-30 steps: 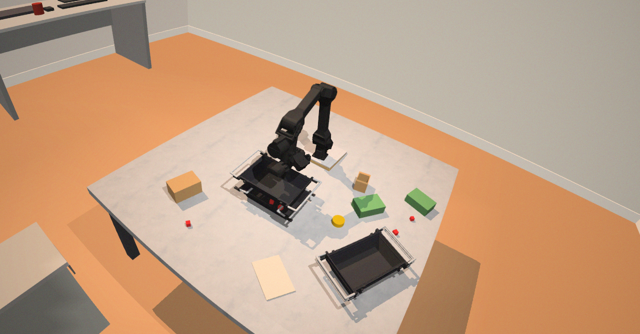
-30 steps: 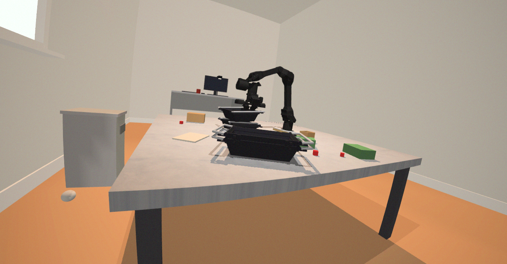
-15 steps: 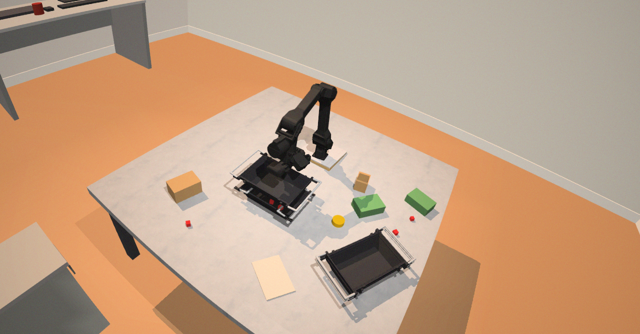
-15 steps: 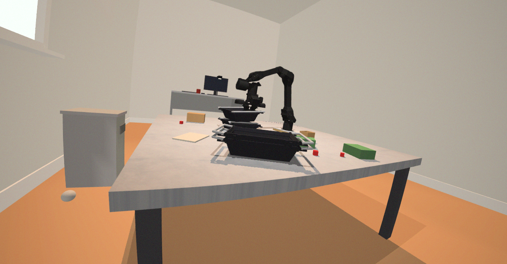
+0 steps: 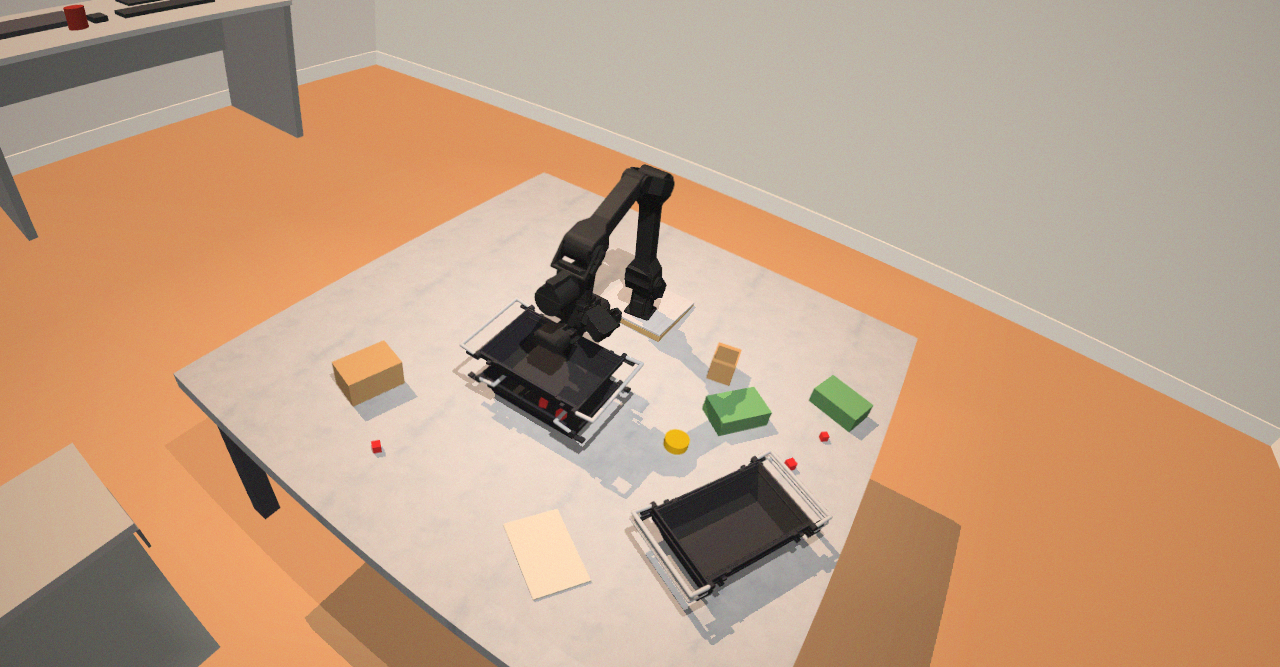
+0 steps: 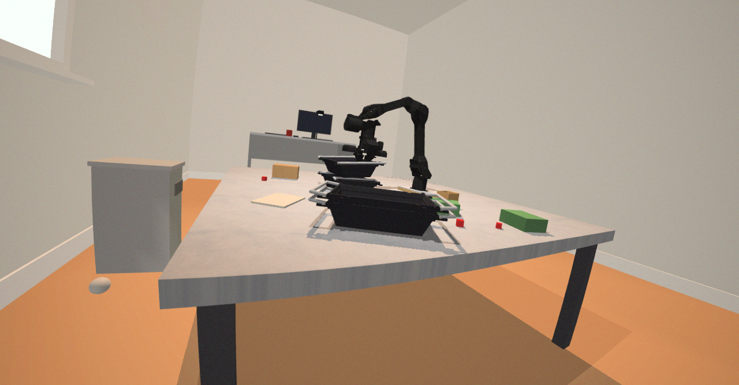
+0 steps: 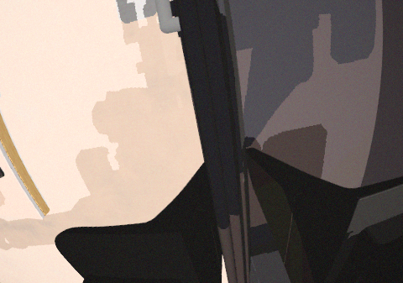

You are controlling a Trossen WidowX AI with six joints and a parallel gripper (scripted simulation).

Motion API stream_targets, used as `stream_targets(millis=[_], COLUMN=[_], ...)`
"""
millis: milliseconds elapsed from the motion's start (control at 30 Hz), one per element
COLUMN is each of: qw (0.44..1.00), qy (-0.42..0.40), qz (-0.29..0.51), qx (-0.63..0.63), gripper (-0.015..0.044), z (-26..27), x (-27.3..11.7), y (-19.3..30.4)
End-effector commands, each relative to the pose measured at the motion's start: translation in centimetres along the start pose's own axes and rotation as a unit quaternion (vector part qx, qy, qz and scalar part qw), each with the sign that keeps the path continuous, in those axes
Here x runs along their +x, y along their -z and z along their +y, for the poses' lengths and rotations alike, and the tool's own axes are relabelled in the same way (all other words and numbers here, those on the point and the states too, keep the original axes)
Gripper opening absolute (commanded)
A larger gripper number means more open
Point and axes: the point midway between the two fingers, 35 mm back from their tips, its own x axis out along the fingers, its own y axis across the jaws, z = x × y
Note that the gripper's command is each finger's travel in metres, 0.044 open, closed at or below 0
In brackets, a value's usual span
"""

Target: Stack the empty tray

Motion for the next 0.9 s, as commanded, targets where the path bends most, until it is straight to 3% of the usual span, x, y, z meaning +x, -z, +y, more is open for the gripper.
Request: stream_targets(millis=[0,133,867], qw=[1.000,1.000,1.000], qy=[-0.017,-0.017,-0.017], qz=[0.000,0.000,0.000], qx=[-0.003,-0.003,-0.003], gripper=[0.0000,0.0000,0.0323], z=[0.61,0.61,0.61], x=[0.61,0.61,0.61], y=[0.01,0.01,0.01])
